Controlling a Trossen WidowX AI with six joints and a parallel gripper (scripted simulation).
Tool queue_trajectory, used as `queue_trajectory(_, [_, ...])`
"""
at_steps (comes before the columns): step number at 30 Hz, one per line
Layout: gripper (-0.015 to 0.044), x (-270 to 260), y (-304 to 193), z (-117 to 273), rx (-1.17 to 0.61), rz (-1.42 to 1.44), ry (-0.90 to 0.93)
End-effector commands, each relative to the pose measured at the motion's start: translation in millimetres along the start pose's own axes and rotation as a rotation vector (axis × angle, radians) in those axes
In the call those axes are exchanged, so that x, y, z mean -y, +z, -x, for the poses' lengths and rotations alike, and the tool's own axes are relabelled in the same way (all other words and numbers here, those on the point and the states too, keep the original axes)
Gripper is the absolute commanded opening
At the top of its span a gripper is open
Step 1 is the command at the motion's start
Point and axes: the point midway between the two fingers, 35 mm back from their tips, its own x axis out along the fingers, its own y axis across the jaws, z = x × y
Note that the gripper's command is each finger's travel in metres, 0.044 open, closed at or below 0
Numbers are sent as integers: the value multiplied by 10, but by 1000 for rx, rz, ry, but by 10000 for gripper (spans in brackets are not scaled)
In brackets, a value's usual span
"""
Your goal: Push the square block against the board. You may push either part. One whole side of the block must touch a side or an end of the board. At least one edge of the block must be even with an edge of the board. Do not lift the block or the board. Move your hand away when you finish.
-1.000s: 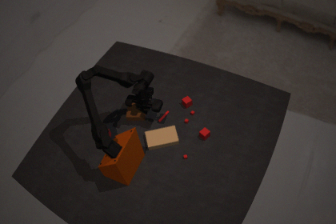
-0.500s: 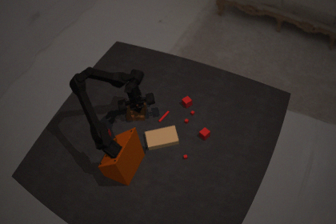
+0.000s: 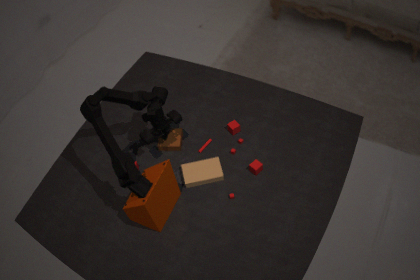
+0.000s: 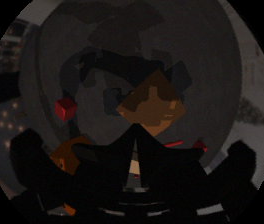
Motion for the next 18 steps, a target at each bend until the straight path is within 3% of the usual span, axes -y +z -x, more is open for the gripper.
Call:
queue_trajectory(1, [0,-75,80,16,2,140,-4])
queue_trajectory(18, [0,-429,391,38,25,726,3])
